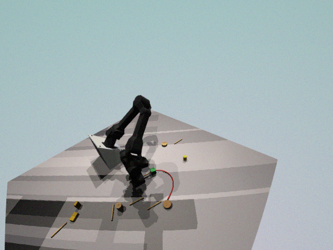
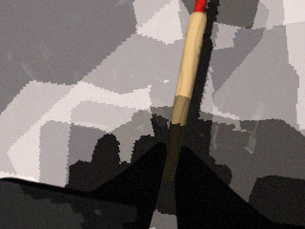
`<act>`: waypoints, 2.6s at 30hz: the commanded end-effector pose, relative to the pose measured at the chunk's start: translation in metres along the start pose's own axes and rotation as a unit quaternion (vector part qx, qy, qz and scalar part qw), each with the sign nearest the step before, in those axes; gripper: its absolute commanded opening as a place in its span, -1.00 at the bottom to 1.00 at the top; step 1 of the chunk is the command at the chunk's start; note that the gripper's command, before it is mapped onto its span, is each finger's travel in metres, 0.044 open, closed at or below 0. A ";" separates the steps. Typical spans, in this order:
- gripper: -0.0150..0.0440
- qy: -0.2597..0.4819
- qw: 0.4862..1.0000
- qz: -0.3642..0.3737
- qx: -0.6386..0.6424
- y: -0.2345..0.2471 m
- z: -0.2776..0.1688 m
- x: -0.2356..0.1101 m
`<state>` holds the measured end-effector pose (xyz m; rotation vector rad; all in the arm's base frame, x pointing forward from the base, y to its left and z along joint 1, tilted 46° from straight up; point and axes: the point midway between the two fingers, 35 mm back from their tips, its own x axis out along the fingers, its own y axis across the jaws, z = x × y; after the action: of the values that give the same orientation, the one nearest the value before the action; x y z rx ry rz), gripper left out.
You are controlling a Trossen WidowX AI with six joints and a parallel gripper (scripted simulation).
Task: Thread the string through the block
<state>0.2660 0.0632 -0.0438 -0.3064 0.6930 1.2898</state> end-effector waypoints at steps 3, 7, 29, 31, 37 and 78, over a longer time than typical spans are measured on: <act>-0.49 0.001 1.000 0.000 0.000 0.000 -0.008 -0.001; -0.49 0.001 1.000 0.000 0.000 0.000 -0.013 -0.001; -0.49 0.001 1.000 0.005 0.003 0.000 -0.039 0.007; -0.49 0.001 1.000 0.005 0.003 0.000 -0.039 0.007; -0.05 -0.001 1.000 0.005 0.007 0.001 -0.037 0.005; 1.00 -0.004 1.000 0.007 0.023 0.002 -0.030 -0.096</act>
<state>0.2440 -0.0270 -0.0066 -0.2590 0.7190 1.2874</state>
